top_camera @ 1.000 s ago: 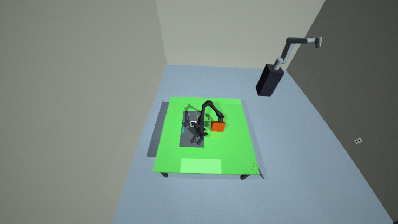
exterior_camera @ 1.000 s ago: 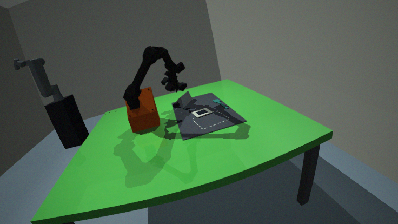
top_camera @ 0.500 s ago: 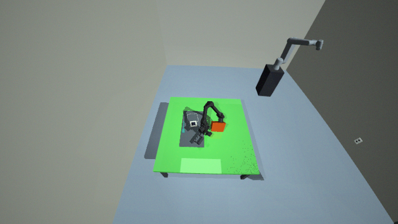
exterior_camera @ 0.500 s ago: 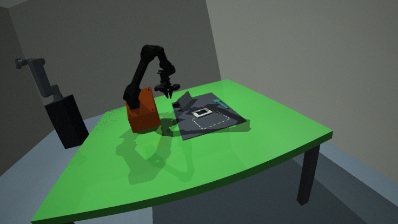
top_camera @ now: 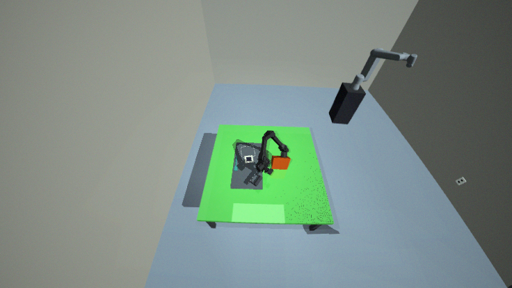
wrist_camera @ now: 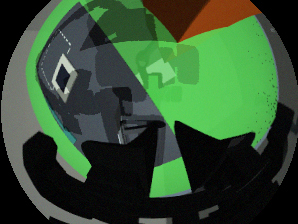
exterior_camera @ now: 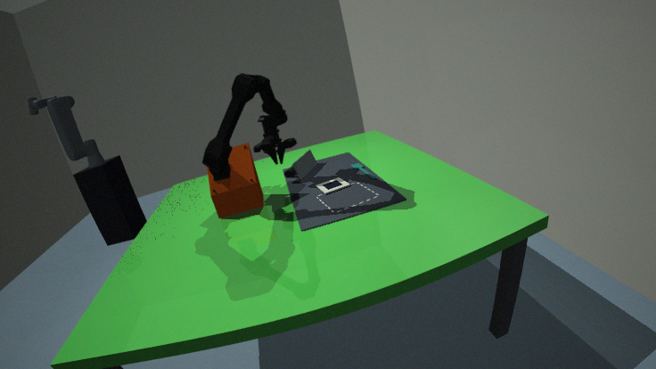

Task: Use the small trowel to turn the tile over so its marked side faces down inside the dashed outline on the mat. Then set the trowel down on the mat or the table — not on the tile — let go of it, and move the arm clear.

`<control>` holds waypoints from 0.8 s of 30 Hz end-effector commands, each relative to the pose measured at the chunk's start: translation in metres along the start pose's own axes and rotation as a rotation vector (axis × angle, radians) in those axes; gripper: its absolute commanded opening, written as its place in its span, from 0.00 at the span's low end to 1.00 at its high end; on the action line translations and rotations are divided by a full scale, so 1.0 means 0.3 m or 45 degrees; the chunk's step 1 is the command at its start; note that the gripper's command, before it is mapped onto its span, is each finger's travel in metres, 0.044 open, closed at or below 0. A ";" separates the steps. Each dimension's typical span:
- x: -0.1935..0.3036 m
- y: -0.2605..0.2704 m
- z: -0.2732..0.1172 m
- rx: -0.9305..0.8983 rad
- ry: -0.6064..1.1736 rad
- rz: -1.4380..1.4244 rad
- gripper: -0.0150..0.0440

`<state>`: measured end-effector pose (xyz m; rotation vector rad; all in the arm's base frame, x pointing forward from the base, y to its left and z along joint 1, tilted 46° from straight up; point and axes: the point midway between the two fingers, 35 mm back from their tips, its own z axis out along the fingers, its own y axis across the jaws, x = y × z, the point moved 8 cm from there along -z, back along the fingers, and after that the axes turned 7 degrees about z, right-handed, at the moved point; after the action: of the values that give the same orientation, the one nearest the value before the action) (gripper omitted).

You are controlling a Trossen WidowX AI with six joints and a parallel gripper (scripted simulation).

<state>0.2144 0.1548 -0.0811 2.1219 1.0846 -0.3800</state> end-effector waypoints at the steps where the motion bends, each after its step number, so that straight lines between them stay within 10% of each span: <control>1: 0.005 0.020 0.010 -0.001 0.001 -0.001 0.42; 24: 0.021 0.119 0.059 0.005 0.005 -0.005 0.42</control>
<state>0.2445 0.1336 -0.0808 2.1273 1.0892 -0.3836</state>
